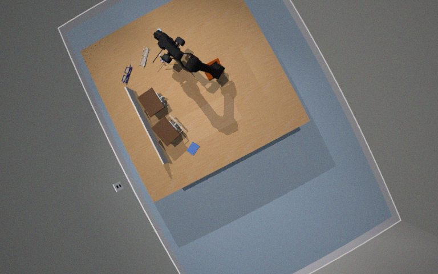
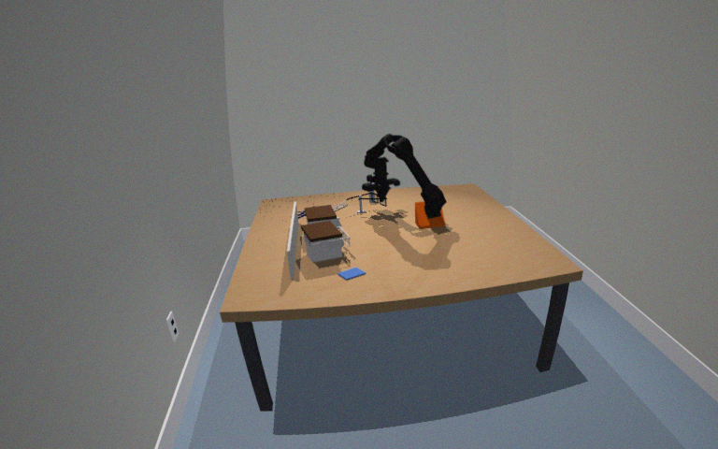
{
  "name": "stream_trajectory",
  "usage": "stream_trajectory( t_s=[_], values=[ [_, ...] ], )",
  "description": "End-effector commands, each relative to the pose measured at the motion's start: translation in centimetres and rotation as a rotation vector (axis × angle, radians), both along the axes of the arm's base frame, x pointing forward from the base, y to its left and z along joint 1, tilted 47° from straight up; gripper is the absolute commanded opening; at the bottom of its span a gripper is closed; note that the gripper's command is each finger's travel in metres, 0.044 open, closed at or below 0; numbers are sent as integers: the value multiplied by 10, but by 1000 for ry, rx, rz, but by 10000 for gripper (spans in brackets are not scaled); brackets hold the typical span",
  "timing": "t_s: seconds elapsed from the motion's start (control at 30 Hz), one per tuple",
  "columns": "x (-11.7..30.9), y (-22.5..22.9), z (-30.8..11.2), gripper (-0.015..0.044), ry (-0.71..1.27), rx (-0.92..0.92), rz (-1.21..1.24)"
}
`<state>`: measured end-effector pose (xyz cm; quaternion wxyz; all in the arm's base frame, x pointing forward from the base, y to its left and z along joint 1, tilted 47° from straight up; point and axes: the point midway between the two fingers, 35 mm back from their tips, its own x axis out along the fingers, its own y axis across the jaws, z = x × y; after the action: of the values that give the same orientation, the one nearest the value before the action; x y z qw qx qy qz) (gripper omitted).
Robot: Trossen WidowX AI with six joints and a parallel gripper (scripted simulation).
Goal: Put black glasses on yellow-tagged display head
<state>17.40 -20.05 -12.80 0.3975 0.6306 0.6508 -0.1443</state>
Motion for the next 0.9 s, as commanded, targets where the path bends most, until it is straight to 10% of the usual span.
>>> stream_trajectory(
  t_s=[0.0, 0.87],
  values=[
    [0, -2, -1, 0, -1, -4, 7],
    [7, -52, 37, 0, 119, 12, -112]
  ],
)
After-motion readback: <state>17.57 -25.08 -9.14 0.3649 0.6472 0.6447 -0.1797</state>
